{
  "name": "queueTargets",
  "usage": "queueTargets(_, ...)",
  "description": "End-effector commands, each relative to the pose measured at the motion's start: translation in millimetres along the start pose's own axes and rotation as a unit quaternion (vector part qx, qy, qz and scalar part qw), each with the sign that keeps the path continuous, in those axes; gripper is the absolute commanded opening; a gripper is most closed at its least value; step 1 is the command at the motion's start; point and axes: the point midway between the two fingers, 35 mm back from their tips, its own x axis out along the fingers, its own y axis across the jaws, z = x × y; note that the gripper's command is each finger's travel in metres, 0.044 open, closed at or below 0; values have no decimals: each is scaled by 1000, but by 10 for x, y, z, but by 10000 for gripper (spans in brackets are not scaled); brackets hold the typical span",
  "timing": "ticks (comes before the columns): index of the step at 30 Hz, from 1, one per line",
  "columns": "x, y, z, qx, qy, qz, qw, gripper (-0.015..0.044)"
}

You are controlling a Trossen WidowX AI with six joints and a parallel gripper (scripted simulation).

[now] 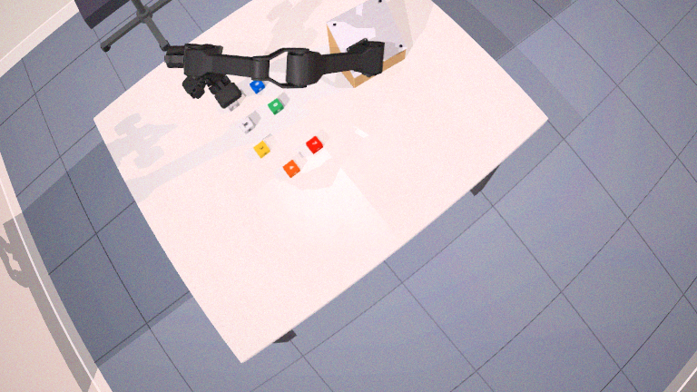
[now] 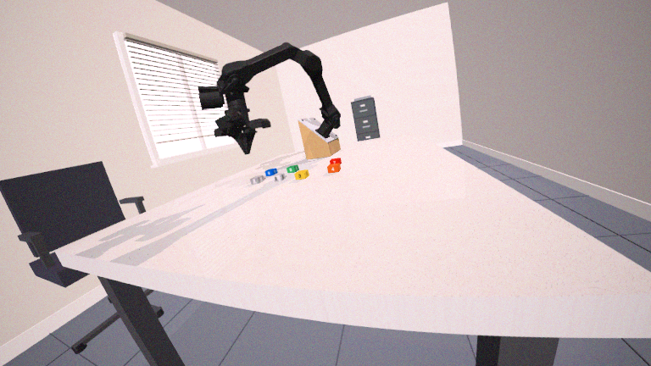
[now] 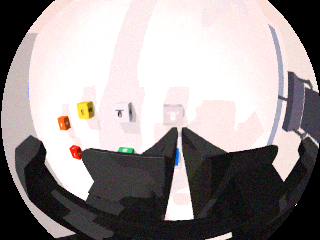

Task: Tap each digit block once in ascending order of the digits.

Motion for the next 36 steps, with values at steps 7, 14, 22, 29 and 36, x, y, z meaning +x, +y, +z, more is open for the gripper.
queueTargets(7,563,65,-88,3,19,13,1000,20)
queueTargets(14,673,67,-90,3,19,14,1000,20)
queueTargets(22,800,73,-96,3,19,14,1000,20)
queueTargets(29,855,76,-100,3,19,14,1000,20)
queueTargets(36,855,76,-100,3,19,14,1000,20)
